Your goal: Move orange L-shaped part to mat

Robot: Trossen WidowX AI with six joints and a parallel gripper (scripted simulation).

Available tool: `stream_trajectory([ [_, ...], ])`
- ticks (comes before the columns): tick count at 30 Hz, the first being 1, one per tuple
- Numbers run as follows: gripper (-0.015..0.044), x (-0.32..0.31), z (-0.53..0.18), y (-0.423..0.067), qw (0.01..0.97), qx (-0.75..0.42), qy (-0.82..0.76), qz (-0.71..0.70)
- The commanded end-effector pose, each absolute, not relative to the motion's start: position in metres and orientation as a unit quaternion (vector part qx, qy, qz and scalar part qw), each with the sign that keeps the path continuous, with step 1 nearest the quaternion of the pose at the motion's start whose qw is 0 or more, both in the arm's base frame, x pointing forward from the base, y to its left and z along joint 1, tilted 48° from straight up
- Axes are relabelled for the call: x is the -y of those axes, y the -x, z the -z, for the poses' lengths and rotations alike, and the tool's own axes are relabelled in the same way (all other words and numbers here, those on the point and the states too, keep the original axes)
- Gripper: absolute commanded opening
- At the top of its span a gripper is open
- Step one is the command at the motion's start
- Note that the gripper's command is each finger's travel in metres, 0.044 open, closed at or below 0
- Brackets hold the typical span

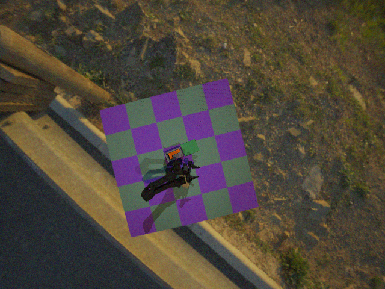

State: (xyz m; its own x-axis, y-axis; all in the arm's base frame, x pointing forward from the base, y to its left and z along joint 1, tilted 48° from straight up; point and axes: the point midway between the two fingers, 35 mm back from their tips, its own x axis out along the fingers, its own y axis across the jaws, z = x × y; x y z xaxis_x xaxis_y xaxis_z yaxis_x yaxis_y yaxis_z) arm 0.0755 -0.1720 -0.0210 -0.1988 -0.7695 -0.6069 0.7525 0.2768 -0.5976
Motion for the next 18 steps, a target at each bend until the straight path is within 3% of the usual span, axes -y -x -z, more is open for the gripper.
stream_trajectory([
  [1,0.0374,0.172,0.022,-0.077,0.634,-0.493,0.008,0.596],
  [8,0.0190,0.158,0.031,-0.127,0.657,-0.635,-0.015,0.405],
  [18,0.0180,0.097,-0.023,-0.196,0.678,-0.728,-0.098,-0.001],
])
